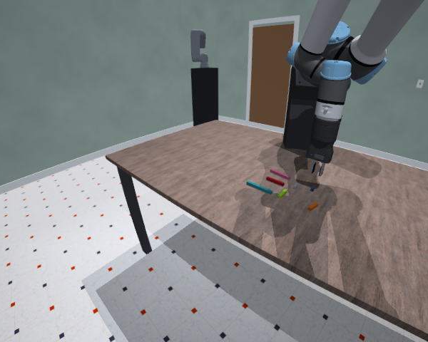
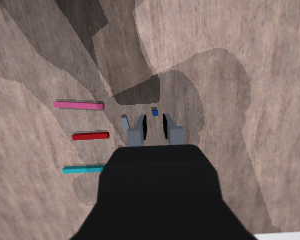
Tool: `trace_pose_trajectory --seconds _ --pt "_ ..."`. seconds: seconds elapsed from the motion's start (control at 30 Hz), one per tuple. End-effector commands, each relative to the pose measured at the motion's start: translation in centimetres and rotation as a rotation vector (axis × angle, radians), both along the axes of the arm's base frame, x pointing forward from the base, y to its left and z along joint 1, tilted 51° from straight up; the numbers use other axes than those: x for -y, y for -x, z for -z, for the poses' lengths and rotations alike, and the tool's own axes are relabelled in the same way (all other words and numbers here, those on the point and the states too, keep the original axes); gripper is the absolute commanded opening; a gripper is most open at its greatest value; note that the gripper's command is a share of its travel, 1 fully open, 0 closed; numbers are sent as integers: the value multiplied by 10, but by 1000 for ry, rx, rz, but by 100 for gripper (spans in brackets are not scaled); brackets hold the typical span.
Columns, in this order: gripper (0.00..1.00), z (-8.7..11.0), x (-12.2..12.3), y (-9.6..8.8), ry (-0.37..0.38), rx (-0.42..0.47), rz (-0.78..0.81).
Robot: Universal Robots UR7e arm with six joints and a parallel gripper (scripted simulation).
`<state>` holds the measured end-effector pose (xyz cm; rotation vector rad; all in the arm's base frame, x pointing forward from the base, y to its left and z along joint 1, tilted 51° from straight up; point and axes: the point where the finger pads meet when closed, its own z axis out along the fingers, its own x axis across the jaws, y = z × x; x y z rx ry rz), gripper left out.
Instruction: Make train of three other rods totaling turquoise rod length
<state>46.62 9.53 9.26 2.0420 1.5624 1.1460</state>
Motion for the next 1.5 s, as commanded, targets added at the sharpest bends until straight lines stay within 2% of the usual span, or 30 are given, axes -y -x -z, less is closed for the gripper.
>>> trace_pose_trajectory --seconds 0.0,0.83,1.47 --pt "54 2 -1 -3 0 1 0" --pt "54 23 -9 -28 0 1 0" --pt "54 31 -12 -37 0 1 0"
